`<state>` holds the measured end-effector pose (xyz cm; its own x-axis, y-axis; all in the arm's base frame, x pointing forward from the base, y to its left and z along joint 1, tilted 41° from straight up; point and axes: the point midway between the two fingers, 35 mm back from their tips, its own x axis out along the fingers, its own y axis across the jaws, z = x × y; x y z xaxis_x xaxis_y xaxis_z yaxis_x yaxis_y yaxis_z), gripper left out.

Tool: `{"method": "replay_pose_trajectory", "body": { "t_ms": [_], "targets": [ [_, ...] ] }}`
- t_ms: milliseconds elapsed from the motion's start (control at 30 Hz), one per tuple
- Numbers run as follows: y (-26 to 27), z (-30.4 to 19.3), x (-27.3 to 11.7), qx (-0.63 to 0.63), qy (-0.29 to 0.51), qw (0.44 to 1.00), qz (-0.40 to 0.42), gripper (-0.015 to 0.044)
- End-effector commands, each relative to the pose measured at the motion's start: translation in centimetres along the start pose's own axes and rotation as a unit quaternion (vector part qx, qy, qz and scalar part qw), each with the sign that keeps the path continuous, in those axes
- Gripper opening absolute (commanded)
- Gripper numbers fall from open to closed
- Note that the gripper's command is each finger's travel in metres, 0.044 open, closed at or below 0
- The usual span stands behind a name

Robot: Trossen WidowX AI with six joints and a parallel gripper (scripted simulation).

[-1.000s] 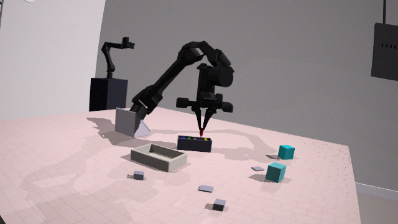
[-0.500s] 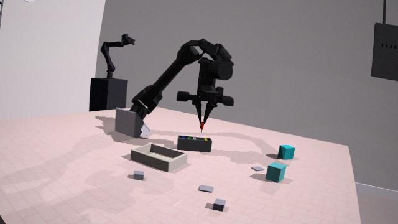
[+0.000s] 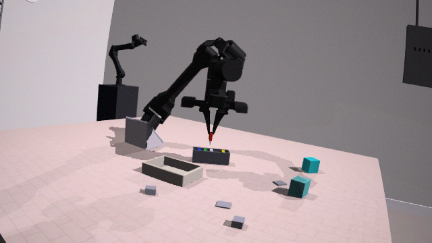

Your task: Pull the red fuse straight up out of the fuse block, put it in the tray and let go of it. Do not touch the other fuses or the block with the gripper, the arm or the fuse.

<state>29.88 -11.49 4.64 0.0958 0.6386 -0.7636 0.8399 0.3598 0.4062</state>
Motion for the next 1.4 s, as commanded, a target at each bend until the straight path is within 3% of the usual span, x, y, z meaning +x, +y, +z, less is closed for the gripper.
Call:
{"method": "replay_pose_trajectory", "body": {
  "t_ms": [0,633,1367],
  "targets": [
    [-1.3,1.8,0.0,-0.002,-0.001,1.000,-0.004,0.0000],
    [-9.9,9.7,0.6,-0.004,0.002,1.000,-0.002,0.0000],
    [-10.0,9.7,3.6,-0.004,0.002,1.000,-0.002,0.0000]
  ]
}}
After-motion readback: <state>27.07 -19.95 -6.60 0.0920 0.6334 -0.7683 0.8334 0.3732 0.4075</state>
